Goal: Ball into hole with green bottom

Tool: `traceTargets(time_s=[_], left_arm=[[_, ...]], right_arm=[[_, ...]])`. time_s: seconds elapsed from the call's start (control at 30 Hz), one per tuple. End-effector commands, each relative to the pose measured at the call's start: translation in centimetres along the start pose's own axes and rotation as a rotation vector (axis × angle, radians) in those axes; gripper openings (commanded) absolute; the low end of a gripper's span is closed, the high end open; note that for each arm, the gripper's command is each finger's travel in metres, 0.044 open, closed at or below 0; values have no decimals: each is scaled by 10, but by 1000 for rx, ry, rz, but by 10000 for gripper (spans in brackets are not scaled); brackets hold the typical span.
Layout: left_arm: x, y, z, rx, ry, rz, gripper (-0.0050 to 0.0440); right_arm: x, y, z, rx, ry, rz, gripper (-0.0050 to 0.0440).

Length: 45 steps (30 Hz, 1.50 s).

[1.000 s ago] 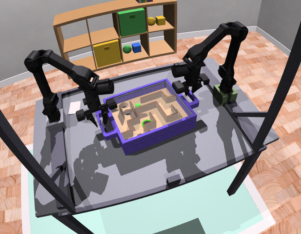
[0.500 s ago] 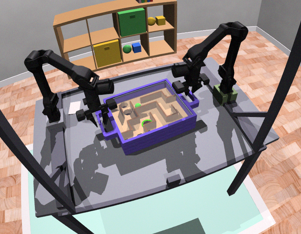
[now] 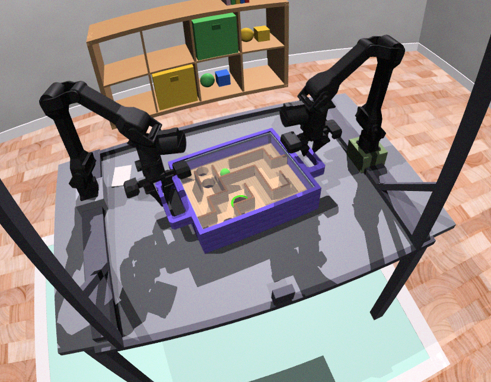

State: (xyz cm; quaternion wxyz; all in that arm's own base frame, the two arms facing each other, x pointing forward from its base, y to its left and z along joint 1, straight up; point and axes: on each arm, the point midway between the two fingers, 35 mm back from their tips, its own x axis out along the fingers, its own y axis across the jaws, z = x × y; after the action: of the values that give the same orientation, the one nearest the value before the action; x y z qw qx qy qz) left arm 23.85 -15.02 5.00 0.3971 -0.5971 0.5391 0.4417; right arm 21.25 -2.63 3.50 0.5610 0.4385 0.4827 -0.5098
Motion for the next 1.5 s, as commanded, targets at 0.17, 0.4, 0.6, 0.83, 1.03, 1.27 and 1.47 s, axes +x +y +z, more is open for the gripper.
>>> traceTargets(time_s=[0.17,0.4,0.6,0.83,1.03,1.27,1.47], left_arm=[[-3,-2,-4,7,12,-10,-1],[-2,-1,-4,8,11,-7,-4],[-2,-1,-3,8,10,-5,-13],[-1,0,-3,8,8,-2,-50],[0,0,-3,8,8,-2,-50],[0,0,-3,9,8,-1,-50],[0,0,-3,9,8,-1,-50]], right_arm=[[-1,-1,1,-1,-4,4,161],[-2,-1,1,-1,-4,6,161],[-2,-1,1,0,-4,7,161],[1,-2,1,-1,-3,-5,0],[1,-2,1,-1,-3,-5,0],[1,-2,1,0,-3,-5,-3],[2,-1,1,0,-3,-5,-5]])
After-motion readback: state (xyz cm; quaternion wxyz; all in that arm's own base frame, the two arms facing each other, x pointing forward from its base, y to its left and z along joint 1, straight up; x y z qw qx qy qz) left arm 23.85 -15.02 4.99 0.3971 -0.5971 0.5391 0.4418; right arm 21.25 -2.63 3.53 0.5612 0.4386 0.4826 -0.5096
